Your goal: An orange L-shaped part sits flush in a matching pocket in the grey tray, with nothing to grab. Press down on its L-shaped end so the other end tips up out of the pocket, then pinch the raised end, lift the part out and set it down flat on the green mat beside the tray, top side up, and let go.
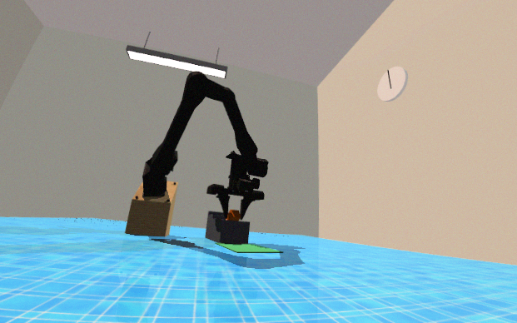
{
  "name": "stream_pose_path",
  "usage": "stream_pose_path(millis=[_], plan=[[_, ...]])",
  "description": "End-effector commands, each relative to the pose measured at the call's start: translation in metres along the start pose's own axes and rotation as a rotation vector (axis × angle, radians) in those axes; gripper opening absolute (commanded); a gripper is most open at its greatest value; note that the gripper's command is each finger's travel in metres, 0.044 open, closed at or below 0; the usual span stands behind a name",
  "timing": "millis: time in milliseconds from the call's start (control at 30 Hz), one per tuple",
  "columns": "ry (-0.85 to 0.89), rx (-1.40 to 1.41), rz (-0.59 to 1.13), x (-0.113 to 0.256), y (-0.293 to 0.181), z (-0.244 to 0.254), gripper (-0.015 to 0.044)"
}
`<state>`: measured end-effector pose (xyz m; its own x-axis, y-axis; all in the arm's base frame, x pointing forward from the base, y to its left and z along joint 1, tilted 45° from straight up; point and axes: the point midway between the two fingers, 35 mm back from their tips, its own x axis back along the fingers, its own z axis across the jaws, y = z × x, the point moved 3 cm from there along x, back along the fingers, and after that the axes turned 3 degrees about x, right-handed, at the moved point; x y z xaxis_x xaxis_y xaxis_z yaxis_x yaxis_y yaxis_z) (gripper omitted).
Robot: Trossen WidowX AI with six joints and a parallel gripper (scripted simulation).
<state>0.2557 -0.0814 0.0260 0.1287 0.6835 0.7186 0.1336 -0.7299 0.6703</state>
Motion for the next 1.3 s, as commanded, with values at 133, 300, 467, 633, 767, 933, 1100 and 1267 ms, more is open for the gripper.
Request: stream_pose_path(millis=[133,300,467,633,767,933,1100,1267], plan=[[0.001,-0.001,0.000,0.000,0.000,0.000,0.0148],[0.001,-0.001,0.000,0.000,0.000,0.000,0.0115],[0.001,-0.001,0.000,0.000,0.000,0.000,0.0023],[0.001,-0.001,0.000,0.001,0.000,0.000,0.0000],[0.000,0.002,-0.001,0.004,0.000,0.000,0.0000],[-0.002,0.007,-0.002,0.012,-0.001,0.000,0.0000],[-0.003,0.011,-0.003,0.020,-0.002,0.000,0.0000],[-0.004,0.013,-0.003,0.027,-0.002,-0.001,0.0000]])
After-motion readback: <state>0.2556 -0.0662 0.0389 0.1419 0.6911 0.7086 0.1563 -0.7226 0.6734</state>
